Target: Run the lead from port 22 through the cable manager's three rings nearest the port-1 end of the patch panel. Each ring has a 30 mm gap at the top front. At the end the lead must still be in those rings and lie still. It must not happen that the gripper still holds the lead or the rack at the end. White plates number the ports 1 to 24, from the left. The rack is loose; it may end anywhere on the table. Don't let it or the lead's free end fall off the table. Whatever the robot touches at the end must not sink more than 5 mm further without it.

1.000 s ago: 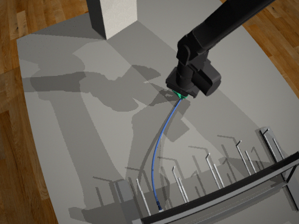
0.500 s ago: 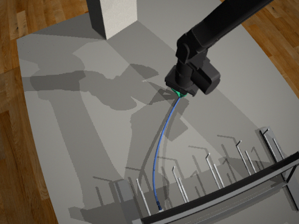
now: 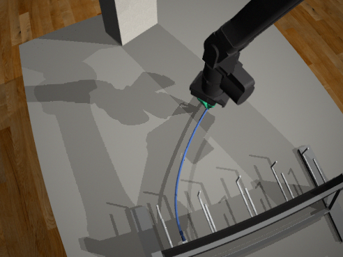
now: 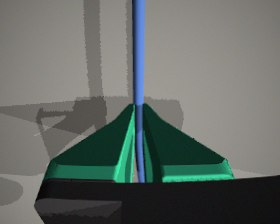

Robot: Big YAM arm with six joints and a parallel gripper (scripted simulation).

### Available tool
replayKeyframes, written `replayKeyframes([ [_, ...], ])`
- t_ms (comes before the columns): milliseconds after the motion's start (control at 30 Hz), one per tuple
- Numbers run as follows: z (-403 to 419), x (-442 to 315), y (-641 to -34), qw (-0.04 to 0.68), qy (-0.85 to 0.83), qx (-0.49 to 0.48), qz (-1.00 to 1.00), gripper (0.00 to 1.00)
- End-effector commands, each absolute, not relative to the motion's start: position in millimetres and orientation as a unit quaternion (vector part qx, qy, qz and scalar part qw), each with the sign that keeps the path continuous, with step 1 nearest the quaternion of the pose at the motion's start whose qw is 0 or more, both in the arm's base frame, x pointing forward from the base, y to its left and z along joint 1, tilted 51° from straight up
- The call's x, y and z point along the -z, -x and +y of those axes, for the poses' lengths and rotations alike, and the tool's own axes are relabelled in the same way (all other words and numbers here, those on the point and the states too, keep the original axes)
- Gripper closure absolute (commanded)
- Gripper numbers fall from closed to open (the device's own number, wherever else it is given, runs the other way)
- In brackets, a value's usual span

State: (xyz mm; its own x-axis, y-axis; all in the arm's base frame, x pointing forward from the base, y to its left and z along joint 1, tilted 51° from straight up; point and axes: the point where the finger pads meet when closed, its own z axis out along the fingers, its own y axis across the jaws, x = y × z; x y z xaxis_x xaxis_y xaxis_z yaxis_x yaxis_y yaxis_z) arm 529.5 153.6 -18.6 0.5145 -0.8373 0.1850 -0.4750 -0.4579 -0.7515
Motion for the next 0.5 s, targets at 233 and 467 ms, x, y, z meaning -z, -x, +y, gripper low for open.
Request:
replayKeyframes([
  [233,144.6,6.8,-514.9,0.324,0.808,0.278,0.406,1.0],
  [467,142.4,3.3,-510.9,0.324,0.808,0.279,0.406,1.0],
])
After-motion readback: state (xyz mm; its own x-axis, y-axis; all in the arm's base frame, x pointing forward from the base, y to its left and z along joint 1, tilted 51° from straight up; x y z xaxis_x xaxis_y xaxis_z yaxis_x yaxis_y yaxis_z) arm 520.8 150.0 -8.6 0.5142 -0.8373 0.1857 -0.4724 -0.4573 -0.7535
